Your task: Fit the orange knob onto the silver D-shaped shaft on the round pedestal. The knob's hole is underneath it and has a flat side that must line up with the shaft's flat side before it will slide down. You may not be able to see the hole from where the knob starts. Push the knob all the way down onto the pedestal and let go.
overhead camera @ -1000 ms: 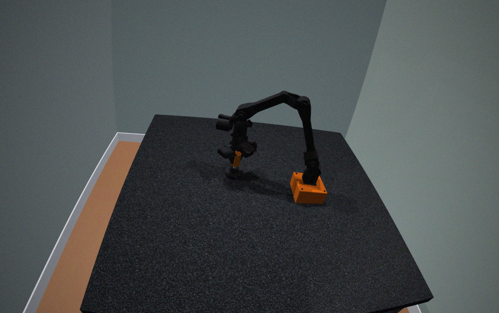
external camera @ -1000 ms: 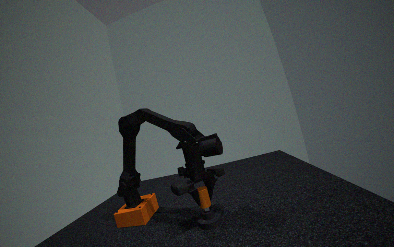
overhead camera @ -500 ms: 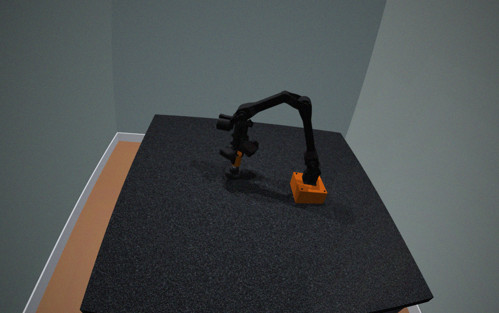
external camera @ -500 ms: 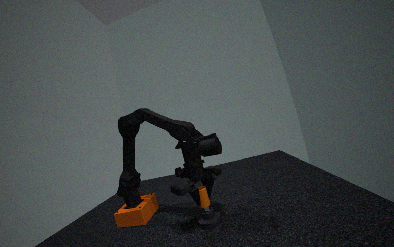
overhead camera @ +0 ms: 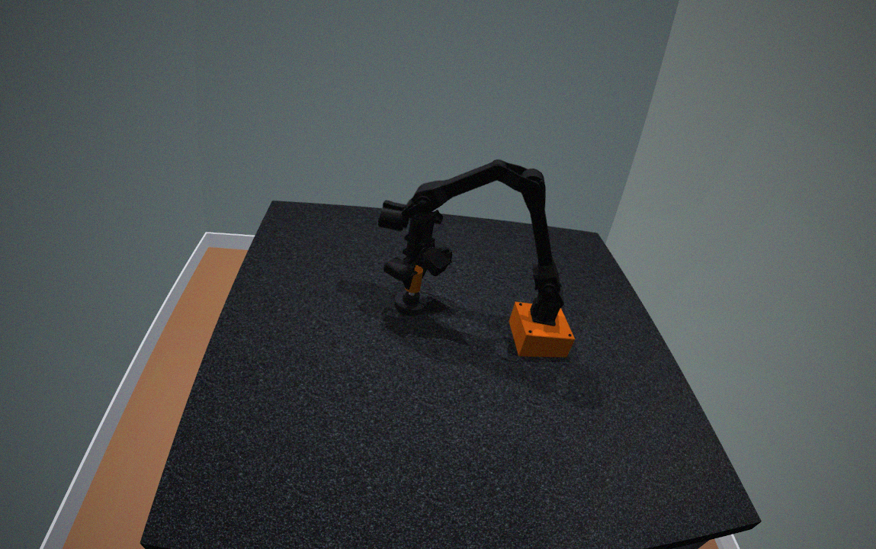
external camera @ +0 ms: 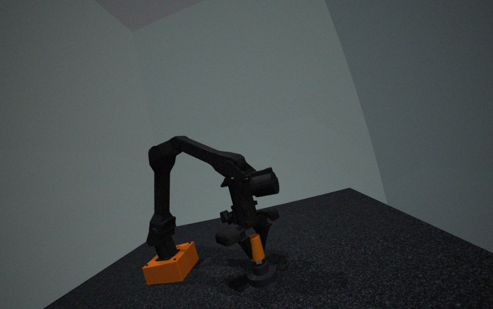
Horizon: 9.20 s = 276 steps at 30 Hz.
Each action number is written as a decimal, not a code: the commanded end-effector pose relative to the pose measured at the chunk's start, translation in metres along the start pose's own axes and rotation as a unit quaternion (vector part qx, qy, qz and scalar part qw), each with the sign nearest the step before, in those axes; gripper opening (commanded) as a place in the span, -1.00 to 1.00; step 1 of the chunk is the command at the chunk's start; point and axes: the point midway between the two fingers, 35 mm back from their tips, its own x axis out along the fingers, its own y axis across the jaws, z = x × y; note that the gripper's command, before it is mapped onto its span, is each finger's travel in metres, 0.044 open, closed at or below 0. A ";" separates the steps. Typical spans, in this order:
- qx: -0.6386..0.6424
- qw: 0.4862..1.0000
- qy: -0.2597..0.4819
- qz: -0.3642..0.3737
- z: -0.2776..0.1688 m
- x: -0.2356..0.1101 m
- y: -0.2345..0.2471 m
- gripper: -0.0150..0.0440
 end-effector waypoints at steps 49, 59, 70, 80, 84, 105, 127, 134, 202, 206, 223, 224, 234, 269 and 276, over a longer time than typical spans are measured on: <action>-0.030 1.000 0.002 0.001 0.003 -0.006 0.000 -0.49; -0.030 1.000 0.002 0.001 0.001 0.000 0.000 -0.49; -0.030 1.000 0.002 0.001 0.002 0.001 0.001 -0.49; -0.056 0.998 0.002 0.001 -0.002 -0.006 -0.001 -0.49; -0.056 0.998 0.002 0.001 -0.002 -0.004 -0.002 -0.49; -0.056 0.998 0.002 0.001 0.000 0.001 -0.001 -0.49; -0.082 0.997 0.002 0.001 0.002 -0.003 0.000 -0.49; -0.082 0.997 0.002 0.001 -0.001 -0.003 -0.002 -0.49; -0.108 0.994 0.002 0.001 0.001 0.000 0.000 -0.49; -0.108 0.994 0.002 0.001 0.001 0.000 0.000 -0.49; -0.130 0.992 0.002 0.001 -0.002 -0.006 -0.001 -0.49; -0.134 0.991 0.002 0.001 -0.002 -0.006 -0.002 -0.49; -0.134 0.991 0.002 0.001 -0.002 -0.001 -0.002 -0.49; -0.138 0.990 0.002 0.001 0.001 0.004 0.000 -0.49; -0.153 0.988 0.002 0.001 0.000 0.009 -0.001 -0.49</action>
